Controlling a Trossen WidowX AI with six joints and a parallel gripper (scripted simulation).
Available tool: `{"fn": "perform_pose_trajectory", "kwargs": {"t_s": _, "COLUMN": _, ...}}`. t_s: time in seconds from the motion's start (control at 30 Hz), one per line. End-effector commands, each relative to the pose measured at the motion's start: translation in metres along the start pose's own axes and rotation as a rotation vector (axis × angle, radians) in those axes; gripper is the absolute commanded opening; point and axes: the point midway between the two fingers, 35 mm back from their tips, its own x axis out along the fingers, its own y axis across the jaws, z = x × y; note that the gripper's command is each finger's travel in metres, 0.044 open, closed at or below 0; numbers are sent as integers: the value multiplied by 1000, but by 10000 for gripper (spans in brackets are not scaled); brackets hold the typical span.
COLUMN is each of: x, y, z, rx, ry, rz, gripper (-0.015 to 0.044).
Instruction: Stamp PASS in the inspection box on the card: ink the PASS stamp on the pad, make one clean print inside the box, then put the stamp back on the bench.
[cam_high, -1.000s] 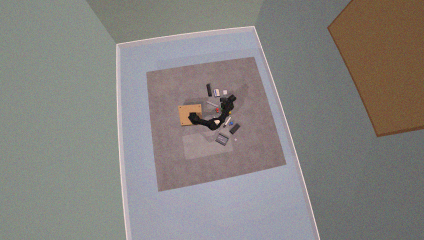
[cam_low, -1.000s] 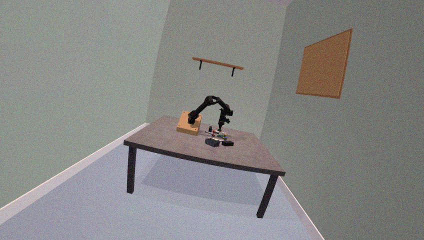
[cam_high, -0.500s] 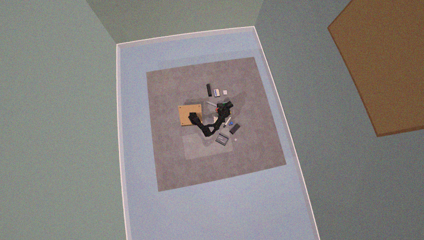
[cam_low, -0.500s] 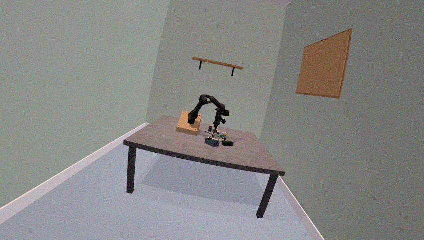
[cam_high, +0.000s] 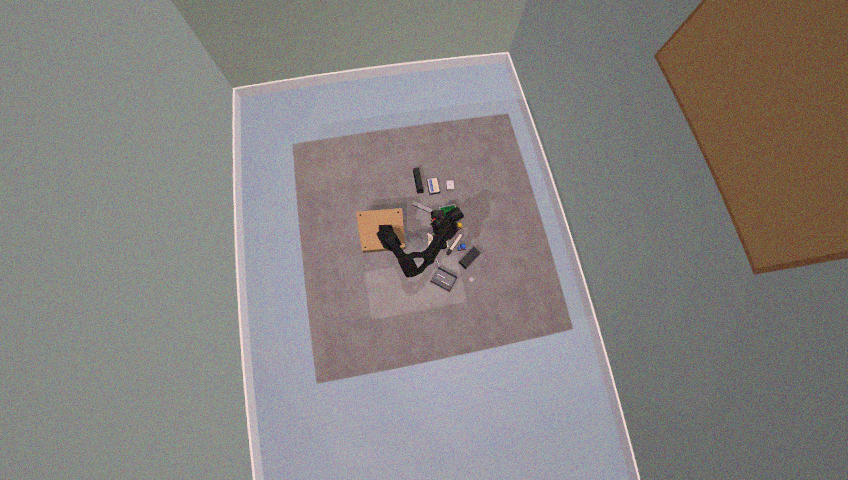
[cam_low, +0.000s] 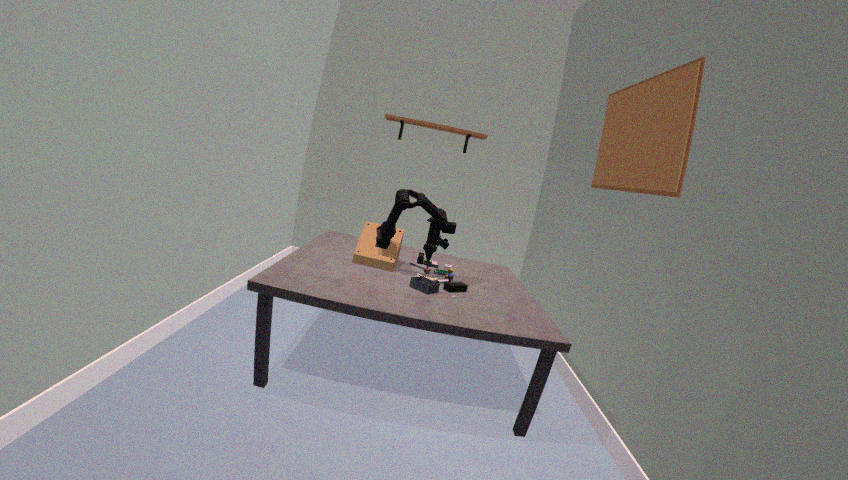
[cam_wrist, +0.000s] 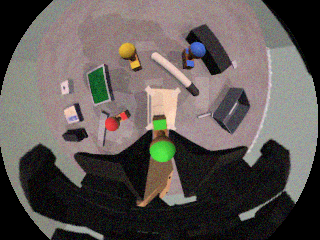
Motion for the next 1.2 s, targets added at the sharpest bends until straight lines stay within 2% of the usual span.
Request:
{"fn": "perform_pose_trajectory", "kwargs": {"t_s": 0.0, "x": 3, "y": -1, "z": 0, "rx": -7, "ry": -2, "rz": -4, "gripper": 0}}
{"fn": "perform_pose_trajectory", "kwargs": {"t_s": 1.17, "x": 26, "y": 0, "z": 1, "rx": -8, "ry": -7, "rz": 0, "gripper": 0}}
